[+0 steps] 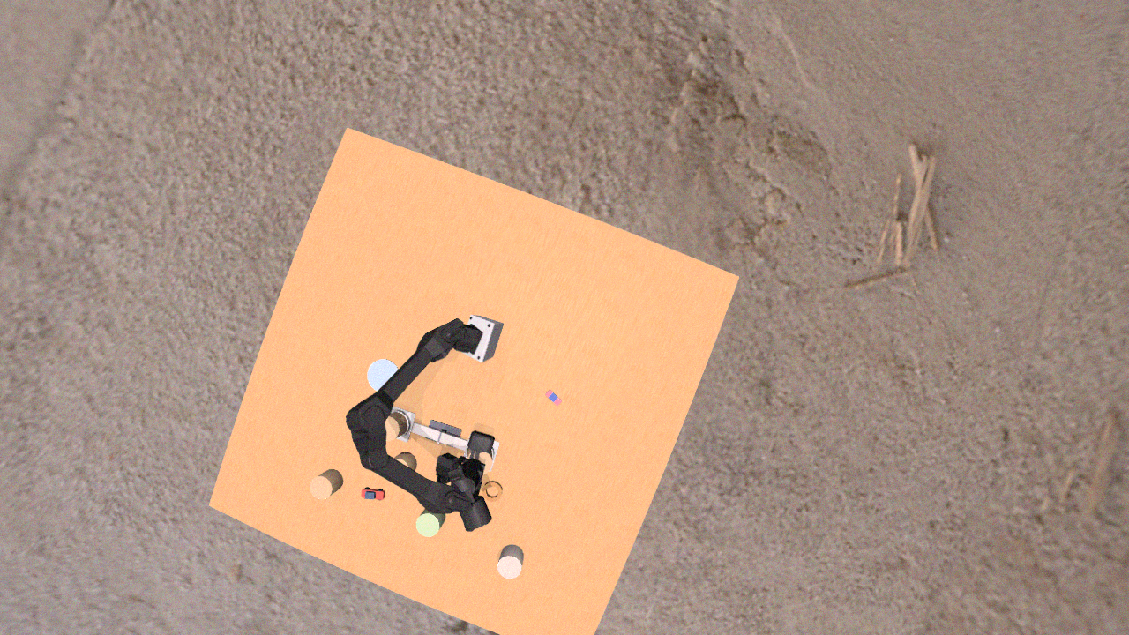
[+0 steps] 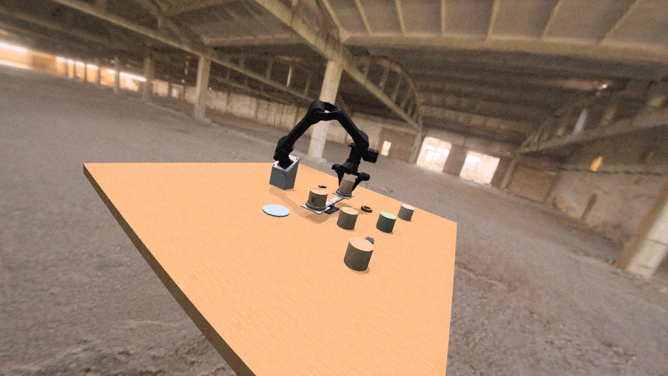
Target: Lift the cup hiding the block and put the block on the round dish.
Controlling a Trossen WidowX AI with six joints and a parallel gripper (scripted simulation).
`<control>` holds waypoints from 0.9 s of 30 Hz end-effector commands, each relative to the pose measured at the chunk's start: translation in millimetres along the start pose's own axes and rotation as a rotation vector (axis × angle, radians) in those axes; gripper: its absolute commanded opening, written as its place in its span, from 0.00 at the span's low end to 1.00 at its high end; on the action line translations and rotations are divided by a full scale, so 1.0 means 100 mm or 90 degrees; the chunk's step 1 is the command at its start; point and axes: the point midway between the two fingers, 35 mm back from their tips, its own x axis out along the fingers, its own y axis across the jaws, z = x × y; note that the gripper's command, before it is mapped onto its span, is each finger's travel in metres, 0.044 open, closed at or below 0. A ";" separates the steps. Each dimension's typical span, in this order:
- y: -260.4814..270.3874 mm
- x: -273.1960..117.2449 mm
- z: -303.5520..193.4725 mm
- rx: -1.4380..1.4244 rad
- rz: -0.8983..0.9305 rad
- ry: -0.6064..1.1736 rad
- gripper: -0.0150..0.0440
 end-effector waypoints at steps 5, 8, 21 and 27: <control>0.04 -0.16 -0.05 0.008 0.009 0.015 0.25; 0.04 -0.20 -0.05 0.008 0.009 0.015 0.25; 0.03 -0.36 -0.04 0.008 0.009 0.016 0.25; 0.03 -0.44 -0.04 0.008 0.009 0.016 0.25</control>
